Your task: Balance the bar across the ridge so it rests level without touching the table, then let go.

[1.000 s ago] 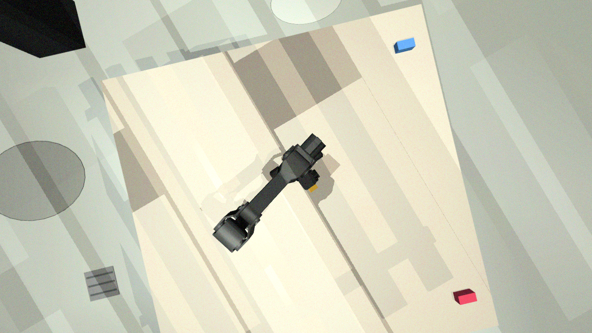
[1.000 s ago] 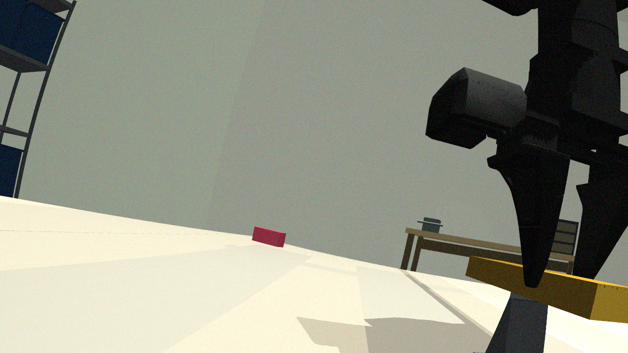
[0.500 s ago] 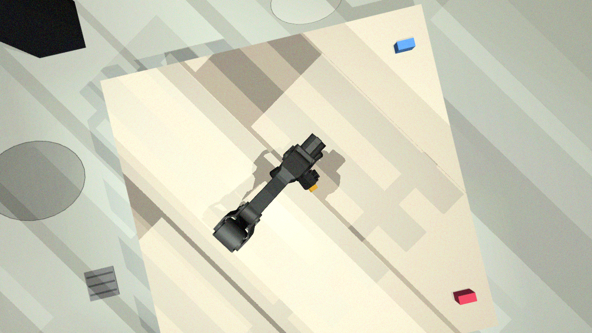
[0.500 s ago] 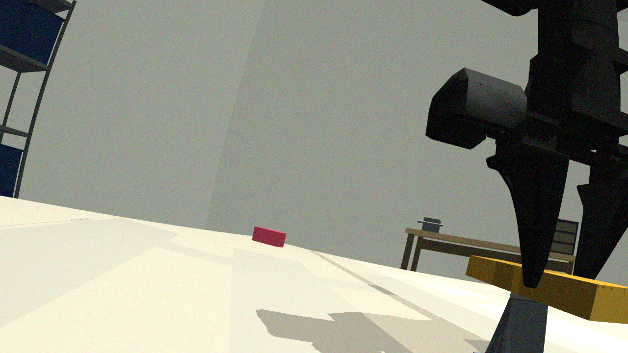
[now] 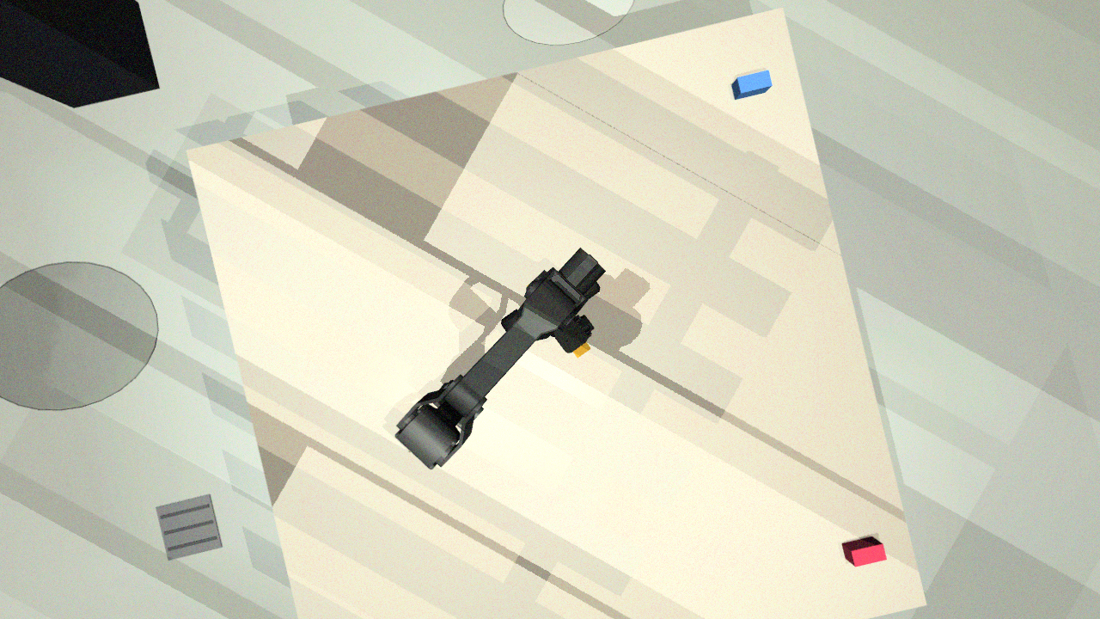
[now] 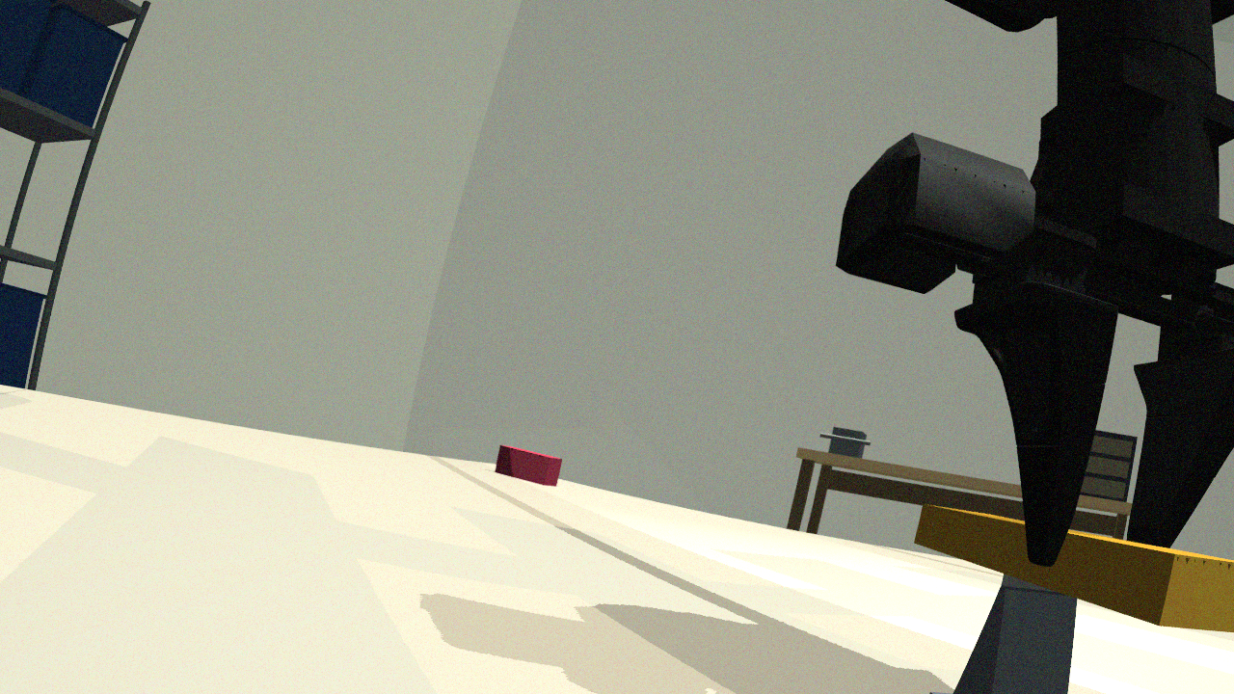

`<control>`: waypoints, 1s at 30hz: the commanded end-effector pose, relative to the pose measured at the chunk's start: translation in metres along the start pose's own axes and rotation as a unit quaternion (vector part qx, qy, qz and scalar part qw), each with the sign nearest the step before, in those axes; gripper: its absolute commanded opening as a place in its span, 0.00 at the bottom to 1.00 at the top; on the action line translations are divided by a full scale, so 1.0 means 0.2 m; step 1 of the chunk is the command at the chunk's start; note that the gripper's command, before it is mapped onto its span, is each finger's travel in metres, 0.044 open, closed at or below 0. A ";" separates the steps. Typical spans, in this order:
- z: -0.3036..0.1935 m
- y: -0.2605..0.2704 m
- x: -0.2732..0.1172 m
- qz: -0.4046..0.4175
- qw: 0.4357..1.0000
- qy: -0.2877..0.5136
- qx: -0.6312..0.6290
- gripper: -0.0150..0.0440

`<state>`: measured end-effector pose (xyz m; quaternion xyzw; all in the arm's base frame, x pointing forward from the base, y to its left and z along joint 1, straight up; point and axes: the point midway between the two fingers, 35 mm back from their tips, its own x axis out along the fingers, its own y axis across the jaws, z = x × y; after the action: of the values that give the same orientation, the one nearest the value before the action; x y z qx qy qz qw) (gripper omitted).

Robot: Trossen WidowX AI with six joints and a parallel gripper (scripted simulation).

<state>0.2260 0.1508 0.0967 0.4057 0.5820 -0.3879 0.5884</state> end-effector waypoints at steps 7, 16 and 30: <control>0.00 0.00 0.00 0.000 1.000 0.000 0.000 0.54; 0.00 0.00 0.00 0.000 1.000 0.000 0.000 0.55; 0.00 0.00 0.00 0.000 1.000 0.000 0.000 0.57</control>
<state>0.2260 0.1508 0.0967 0.4057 0.5820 -0.3879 0.5884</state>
